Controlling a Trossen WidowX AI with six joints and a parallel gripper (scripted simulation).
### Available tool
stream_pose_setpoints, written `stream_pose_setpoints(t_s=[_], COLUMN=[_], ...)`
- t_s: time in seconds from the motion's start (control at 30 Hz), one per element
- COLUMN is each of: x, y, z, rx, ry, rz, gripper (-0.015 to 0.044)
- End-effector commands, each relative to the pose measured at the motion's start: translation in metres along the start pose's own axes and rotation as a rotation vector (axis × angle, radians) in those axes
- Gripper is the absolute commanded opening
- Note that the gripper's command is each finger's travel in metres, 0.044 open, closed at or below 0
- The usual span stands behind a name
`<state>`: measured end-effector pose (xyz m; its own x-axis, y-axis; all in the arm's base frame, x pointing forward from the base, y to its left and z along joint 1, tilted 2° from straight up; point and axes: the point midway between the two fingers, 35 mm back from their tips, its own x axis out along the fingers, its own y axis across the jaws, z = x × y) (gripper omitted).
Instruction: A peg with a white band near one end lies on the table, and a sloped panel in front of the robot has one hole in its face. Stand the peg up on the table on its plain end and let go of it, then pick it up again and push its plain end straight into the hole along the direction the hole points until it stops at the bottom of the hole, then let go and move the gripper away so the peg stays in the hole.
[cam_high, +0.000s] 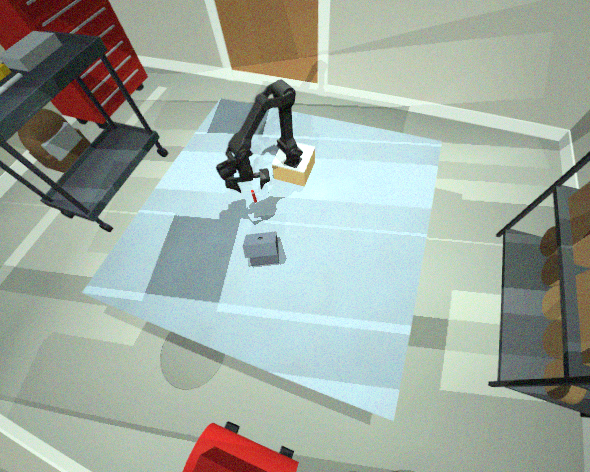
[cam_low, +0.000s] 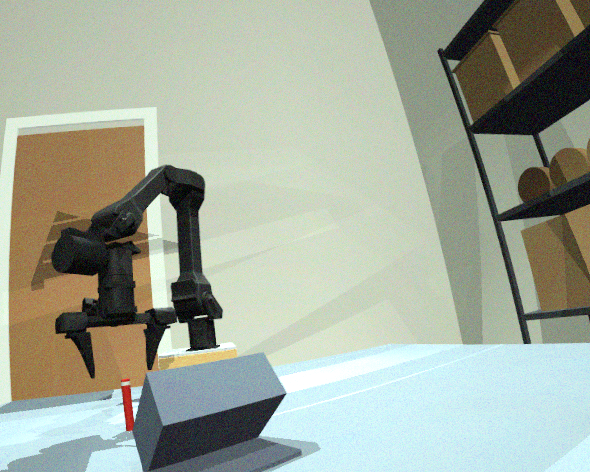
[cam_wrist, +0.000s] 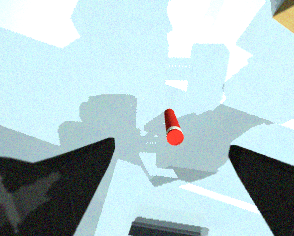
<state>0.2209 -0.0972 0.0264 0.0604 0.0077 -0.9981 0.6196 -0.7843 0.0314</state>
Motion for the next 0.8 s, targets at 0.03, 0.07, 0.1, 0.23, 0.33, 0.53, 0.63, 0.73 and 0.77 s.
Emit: stream_pose_setpoints(t_s=[0.03,0.07,0.1,0.23,0.33,0.53,0.63,0.73,0.77], x=[0.011,0.013,0.015,0.021,0.026,0.036,0.041,0.045,0.047], y=[-0.002,-0.002,-0.002,-0.002,-0.003,-0.003,-0.004,-0.004,-0.004], z=[0.002,0.002,0.002,0.002,0.002,0.003,0.003,0.003,0.003], rx=[0.007,0.007,0.007,0.007,0.007,0.007,0.007,0.007,0.007], ry=[-0.009,-0.009,-0.009,-0.009,-0.009,-0.009,-0.009,-0.009,-0.009], rz=[-0.008,-0.008,-0.008,-0.008,-0.008,-0.009,-0.009,-0.009,-0.009], gripper=[0.0440,0.0440,0.0440,0.0440,0.0440,0.0440,0.0440,0.0440,0.0440])
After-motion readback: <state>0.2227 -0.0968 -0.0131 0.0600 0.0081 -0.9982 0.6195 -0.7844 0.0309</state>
